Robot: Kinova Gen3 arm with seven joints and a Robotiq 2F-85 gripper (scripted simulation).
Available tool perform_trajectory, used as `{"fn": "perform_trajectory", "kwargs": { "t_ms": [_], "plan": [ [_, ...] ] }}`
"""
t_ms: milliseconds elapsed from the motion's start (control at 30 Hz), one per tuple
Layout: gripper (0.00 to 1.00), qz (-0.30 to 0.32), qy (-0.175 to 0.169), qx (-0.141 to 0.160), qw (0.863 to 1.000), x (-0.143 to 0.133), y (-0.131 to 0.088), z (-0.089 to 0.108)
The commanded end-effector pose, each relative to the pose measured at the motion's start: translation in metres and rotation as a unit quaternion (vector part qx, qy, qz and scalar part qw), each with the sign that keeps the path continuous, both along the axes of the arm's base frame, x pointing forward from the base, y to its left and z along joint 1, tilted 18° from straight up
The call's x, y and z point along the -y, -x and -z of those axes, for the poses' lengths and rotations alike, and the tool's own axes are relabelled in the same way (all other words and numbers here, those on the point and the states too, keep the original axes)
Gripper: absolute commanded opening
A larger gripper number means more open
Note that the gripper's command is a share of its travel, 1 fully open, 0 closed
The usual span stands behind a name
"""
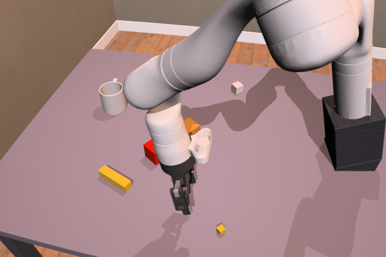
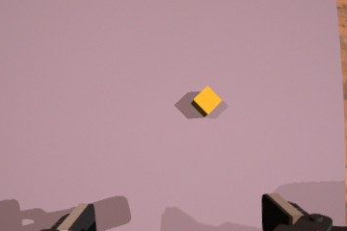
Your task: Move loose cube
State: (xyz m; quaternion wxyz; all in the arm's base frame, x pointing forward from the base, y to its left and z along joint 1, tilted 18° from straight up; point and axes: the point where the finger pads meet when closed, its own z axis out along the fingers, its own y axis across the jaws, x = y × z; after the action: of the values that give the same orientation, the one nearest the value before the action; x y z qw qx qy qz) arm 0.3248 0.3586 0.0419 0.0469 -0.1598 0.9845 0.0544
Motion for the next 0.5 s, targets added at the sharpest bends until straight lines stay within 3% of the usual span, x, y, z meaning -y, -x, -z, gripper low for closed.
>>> {"fn": "perform_trajectory", "kwargs": {
  "t_ms": [0, 467],
  "plan": [
    [1.00, 0.029, -0.008, 0.003, 1.000, 0.006, -0.012, -0.005],
    [1.00, 0.053, -0.012, 0.008, 0.998, 0.015, -0.025, -0.010]
  ]
}}
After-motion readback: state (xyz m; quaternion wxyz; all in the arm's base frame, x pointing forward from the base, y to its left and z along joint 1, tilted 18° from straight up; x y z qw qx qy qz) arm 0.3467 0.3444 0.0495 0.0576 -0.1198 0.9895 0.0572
